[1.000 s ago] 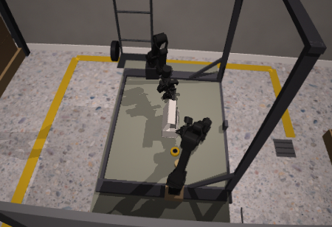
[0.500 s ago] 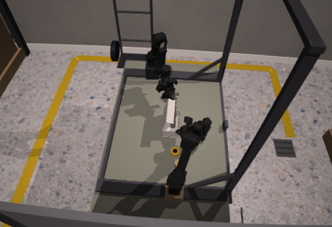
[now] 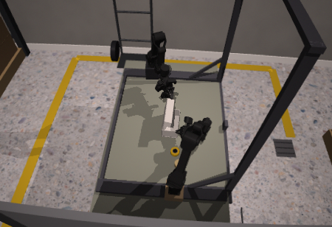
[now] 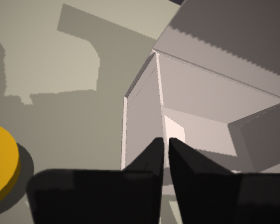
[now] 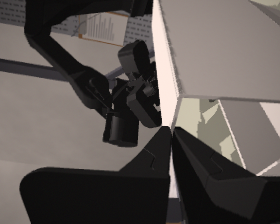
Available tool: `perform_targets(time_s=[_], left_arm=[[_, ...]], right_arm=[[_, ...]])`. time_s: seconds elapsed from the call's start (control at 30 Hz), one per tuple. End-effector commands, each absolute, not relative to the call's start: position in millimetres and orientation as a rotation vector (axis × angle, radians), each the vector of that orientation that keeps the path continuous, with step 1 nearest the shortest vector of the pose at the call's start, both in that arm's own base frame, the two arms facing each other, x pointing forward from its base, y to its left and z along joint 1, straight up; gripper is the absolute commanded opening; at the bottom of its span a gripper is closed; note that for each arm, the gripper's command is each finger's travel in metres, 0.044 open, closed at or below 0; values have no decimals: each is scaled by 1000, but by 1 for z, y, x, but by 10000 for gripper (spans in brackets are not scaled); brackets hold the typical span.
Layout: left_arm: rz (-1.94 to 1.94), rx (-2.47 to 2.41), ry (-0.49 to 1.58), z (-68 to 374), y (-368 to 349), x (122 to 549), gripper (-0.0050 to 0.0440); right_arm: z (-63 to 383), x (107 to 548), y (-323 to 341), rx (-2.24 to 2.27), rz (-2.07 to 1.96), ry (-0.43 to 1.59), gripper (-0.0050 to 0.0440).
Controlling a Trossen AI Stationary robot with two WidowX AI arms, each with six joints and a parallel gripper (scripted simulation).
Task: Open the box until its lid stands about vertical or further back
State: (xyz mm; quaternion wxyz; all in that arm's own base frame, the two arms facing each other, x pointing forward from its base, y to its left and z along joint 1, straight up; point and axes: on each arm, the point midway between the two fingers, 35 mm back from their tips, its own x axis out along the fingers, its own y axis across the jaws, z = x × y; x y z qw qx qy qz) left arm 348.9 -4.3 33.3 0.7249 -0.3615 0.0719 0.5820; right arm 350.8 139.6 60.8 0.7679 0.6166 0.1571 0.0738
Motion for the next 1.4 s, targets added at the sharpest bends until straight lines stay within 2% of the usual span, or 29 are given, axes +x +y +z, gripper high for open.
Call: perform_targets(time_s=[0.0, 1.37], left_arm=[[1284, -812, 171, 33, -6, 349, 18], [1284, -812, 171, 33, -6, 349, 18]], right_arm=[[72, 350, 138, 1342, 185, 322, 6], [67, 346, 128, 1340, 182, 329, 6]])
